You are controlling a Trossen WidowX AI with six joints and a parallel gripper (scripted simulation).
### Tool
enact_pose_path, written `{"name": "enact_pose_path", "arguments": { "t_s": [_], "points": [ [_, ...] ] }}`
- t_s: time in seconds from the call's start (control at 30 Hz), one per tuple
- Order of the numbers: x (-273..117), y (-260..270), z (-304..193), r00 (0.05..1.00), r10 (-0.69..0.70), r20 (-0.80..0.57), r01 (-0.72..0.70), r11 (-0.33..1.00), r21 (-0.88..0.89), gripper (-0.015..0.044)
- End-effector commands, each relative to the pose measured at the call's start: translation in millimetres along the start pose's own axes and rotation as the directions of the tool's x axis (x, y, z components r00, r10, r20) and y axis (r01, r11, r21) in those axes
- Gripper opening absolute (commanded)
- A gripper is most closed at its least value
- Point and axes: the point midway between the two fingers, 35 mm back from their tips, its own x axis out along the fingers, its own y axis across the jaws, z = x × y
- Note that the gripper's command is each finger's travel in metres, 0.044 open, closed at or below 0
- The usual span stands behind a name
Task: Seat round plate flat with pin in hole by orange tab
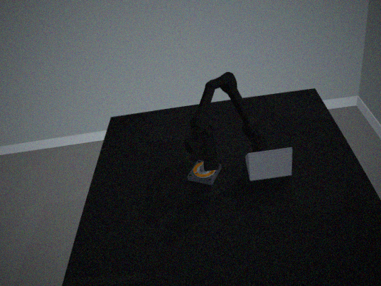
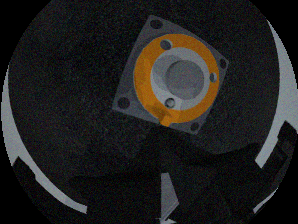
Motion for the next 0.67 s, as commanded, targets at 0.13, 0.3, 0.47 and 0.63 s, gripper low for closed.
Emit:
{"name": "enact_pose_path", "arguments": {
  "t_s": [0.13, 0.3, 0.47, 0.63],
  "points": [
    [-19.4, 0.6, 0.7, 1.0, 0.005, 0.01, -0.005, 1.0, 0.002, 0.0],
    [-19.4, 0.6, 0.7, 1.0, 0.005, 0.01, -0.005, 1.0, 0.002, 0.0],
    [-19.4, 0.6, 0.7, 1.0, 0.005, 0.01, -0.005, 1.0, 0.002, 0.0],
    [-19.4, 0.6, 0.7, 1.0, 0.005, 0.01, -0.005, 1.0, 0.002, 0.0]
  ]
}}
